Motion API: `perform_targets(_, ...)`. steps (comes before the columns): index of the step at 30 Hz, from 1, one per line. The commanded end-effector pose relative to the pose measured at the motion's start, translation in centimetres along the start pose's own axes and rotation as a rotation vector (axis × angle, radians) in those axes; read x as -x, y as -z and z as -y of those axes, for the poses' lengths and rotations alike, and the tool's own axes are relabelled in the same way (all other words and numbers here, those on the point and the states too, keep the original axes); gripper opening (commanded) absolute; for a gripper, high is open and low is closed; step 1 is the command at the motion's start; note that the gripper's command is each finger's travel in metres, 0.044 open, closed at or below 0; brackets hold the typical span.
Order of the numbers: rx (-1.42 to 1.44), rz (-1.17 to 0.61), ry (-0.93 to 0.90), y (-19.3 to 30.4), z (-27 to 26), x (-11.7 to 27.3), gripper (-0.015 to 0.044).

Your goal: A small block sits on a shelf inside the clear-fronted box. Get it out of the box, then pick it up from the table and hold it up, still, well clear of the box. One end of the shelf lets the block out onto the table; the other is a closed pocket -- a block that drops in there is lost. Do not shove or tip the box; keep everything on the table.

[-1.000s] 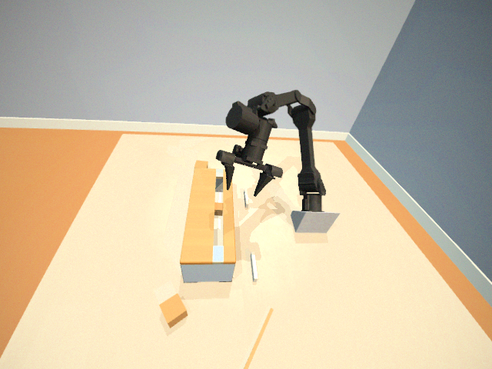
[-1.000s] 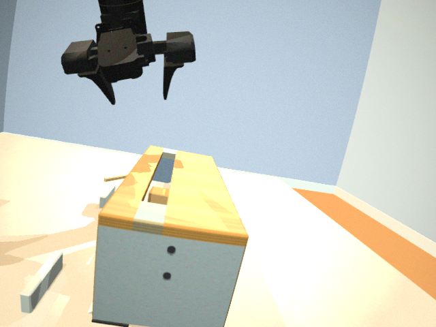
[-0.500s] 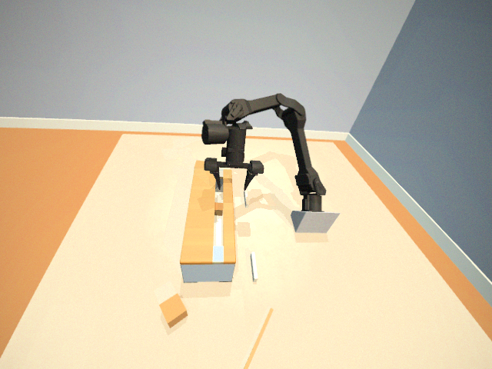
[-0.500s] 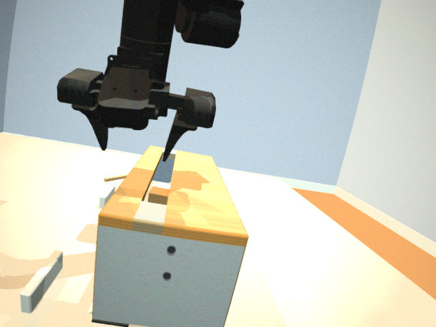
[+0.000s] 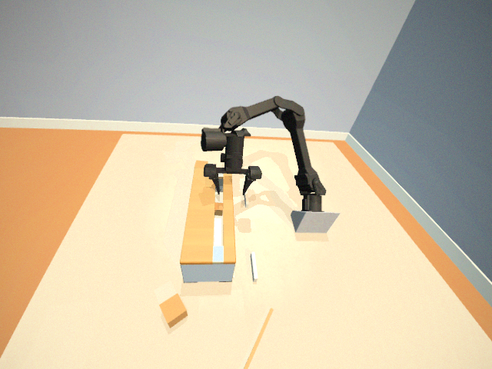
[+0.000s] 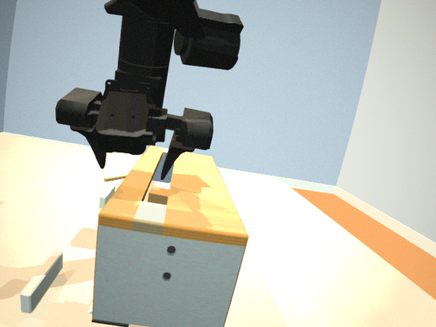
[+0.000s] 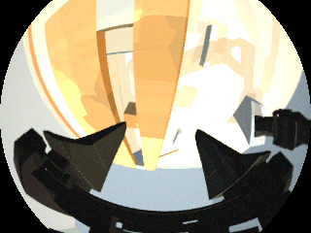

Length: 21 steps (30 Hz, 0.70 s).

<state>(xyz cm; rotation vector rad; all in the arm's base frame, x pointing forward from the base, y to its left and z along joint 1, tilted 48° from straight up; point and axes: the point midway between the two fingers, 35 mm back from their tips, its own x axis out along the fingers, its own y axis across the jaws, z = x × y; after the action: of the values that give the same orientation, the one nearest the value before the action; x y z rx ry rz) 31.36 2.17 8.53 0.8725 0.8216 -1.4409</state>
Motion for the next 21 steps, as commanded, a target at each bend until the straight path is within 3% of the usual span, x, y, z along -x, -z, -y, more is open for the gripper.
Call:
perform_targets(1, 0.002, 0.002, -0.003, -0.4, 0.1, -0.5, 0.04)
perform_targets(21, 0.001, 0.005, -0.003, -1.9, 0.5, -3.4, 0.04)
